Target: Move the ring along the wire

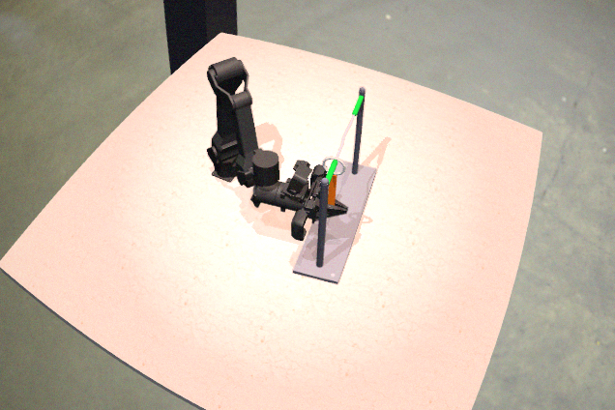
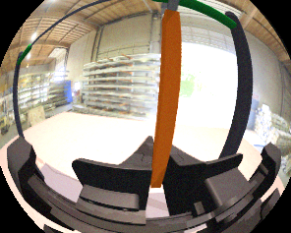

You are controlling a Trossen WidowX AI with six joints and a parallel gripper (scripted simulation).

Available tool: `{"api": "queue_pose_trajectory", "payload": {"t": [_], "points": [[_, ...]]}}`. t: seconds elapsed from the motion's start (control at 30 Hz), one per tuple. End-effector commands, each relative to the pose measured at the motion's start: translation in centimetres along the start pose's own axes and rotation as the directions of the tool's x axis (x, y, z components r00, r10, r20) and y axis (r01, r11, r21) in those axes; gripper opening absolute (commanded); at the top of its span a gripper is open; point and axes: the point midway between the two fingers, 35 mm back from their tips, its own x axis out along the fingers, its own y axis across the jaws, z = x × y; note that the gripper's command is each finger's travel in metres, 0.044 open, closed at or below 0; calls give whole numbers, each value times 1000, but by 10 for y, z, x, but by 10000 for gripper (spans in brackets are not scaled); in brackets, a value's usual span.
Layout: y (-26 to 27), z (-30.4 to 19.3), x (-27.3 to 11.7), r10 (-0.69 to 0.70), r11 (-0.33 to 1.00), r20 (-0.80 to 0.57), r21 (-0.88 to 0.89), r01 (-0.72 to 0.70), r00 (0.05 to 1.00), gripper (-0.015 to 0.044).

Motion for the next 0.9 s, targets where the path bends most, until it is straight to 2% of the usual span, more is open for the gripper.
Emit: {"api": "queue_pose_trajectory", "payload": {"t": [0.0, 0.87], "points": [[4, 1, -1, -2, 1000, 2, 1, 2, 1000, -150], [30, 1, 0, 1, 1000, 2, 4, -1, 1000, -150]]}}
